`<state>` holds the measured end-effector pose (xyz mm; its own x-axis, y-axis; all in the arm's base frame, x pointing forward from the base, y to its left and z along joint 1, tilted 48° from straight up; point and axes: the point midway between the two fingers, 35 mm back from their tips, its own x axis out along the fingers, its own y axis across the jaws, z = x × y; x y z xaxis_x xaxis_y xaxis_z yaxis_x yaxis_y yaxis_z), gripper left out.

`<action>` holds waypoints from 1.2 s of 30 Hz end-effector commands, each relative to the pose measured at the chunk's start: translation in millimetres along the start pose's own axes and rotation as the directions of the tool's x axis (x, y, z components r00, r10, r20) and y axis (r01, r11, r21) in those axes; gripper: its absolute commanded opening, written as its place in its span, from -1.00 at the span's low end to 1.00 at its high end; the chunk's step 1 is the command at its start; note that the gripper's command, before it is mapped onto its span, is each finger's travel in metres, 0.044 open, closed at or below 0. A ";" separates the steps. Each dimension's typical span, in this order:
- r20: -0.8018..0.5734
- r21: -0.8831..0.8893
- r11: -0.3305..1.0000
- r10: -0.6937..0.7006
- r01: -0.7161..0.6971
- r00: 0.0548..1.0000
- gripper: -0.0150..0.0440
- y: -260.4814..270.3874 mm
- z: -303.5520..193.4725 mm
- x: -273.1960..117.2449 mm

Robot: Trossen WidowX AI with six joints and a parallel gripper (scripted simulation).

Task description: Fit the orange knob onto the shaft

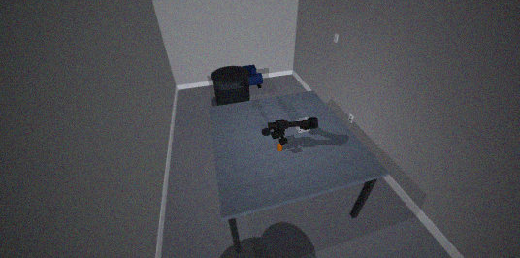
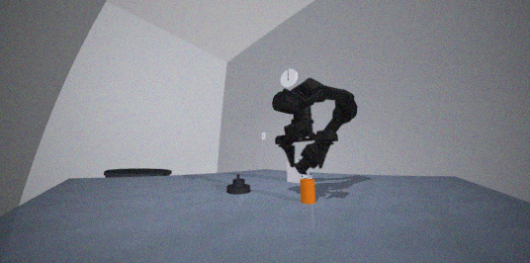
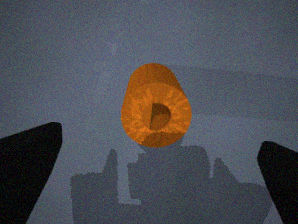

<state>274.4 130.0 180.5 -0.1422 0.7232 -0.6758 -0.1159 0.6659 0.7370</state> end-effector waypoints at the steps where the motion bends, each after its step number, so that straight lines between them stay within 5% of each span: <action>1: 0.002 0.003 1.000 0.005 -0.005 1.000 1.00 1.5 -1.6 12.3; 36: 0.003 0.002 1.000 0.004 -0.004 1.000 1.00 2.1 -0.6 64.2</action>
<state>267.4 173.7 143.7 -0.1340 0.7250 -0.6756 -0.1204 0.6648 0.7372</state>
